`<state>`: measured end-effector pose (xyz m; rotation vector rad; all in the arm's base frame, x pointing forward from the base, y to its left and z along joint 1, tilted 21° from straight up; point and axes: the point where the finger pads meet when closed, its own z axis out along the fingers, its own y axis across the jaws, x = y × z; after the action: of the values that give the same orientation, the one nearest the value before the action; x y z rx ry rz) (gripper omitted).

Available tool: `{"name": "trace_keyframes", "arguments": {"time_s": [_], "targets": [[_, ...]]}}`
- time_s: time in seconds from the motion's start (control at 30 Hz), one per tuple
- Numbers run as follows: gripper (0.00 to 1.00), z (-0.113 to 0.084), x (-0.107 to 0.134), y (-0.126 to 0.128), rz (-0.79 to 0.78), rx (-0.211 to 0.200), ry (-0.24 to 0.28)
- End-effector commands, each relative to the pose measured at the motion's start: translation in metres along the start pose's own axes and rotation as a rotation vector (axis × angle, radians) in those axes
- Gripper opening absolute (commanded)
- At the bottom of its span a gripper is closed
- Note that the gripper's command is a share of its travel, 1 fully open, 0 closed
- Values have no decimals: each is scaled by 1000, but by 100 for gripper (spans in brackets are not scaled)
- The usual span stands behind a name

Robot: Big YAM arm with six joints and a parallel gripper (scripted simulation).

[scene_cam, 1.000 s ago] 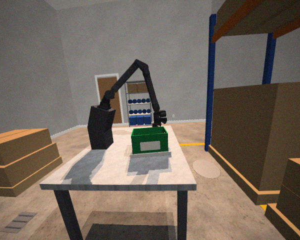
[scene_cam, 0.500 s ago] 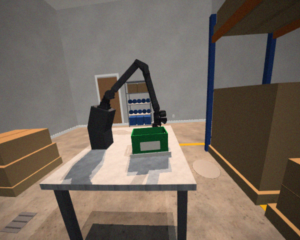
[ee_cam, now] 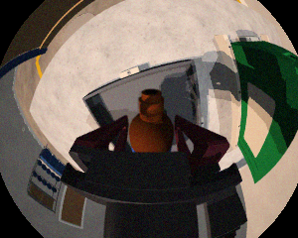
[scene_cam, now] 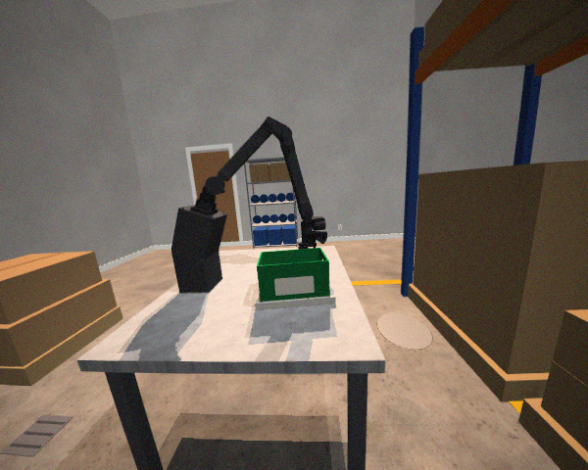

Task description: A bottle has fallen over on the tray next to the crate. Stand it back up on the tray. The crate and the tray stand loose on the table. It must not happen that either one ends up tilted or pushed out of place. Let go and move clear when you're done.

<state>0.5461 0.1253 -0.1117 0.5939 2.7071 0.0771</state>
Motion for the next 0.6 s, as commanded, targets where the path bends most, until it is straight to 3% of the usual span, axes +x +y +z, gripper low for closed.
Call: {"name": "trace_keyframes", "arguments": {"time_s": [0.0,0.57], "targets": [[61,13,-9,-1,4,-5,-11],[61,32,-7,0,0,-5,-9]]}}
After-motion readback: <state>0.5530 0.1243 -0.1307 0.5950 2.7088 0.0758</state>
